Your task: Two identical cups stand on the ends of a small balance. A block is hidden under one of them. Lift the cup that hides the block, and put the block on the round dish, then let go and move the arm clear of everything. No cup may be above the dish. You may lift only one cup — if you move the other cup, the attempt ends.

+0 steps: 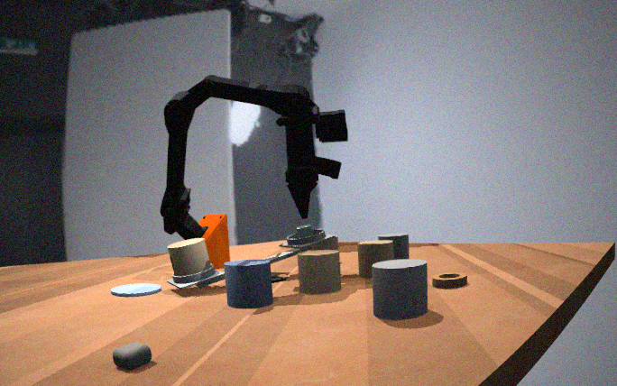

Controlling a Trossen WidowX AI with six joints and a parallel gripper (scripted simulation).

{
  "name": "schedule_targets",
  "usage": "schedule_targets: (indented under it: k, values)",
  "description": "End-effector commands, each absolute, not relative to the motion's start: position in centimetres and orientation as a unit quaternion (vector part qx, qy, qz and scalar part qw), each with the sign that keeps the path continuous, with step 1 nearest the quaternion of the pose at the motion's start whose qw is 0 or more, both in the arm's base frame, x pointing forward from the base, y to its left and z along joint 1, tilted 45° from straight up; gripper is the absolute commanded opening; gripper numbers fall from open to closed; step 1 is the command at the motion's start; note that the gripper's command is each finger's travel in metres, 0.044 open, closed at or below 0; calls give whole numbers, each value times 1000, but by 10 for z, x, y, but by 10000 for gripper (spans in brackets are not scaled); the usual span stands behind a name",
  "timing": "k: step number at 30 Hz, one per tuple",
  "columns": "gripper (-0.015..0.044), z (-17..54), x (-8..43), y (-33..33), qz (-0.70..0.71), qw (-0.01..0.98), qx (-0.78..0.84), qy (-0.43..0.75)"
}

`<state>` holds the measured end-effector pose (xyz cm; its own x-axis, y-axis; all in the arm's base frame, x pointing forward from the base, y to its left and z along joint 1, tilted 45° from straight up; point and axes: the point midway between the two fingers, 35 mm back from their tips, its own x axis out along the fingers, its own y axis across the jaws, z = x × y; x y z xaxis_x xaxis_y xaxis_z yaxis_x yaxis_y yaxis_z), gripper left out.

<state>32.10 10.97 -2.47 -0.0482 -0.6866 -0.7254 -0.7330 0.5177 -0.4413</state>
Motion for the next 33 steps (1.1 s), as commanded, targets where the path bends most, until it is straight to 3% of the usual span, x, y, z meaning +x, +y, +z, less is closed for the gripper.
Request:
schedule_targets:
  k: [1,23,26,33]
  values:
    - [260,-28,321,105,23,483,-493,723]
    - [260,-52,320,82,23,483,-493,723]
    - [181,-52,320,82,23,483,-493,723]
    - [135,-52,320,82,23,483,-493,723]
